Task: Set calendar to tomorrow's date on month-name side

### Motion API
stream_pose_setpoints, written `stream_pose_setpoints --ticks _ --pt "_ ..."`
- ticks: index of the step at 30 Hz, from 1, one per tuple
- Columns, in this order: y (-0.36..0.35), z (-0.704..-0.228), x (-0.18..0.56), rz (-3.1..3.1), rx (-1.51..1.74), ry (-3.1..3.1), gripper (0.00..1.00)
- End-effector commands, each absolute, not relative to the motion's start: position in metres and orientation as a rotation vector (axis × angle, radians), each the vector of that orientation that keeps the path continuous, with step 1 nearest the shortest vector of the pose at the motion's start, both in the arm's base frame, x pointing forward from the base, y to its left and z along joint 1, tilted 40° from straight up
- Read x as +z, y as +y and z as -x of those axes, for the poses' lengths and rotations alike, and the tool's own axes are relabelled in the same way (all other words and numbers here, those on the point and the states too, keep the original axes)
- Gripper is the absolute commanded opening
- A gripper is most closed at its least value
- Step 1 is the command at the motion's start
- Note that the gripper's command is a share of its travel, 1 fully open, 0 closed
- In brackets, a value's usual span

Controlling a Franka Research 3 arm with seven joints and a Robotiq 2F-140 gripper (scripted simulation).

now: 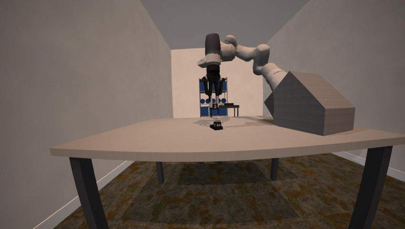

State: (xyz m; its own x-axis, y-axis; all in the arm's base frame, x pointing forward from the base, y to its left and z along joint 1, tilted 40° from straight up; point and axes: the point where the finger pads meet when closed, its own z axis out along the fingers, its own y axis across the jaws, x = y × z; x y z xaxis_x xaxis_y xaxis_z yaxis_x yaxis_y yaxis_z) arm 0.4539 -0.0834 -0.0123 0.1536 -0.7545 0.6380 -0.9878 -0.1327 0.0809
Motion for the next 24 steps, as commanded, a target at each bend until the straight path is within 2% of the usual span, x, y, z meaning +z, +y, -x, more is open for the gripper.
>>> stream_pose_setpoints --ticks 1,24 --pt "-0.088 -0.4539 -0.0092 -2.053 0.559 -1.476 0.17" --pt "-0.0965 -0.4561 -0.0032 -2.23 0.429 -1.117 0.17"
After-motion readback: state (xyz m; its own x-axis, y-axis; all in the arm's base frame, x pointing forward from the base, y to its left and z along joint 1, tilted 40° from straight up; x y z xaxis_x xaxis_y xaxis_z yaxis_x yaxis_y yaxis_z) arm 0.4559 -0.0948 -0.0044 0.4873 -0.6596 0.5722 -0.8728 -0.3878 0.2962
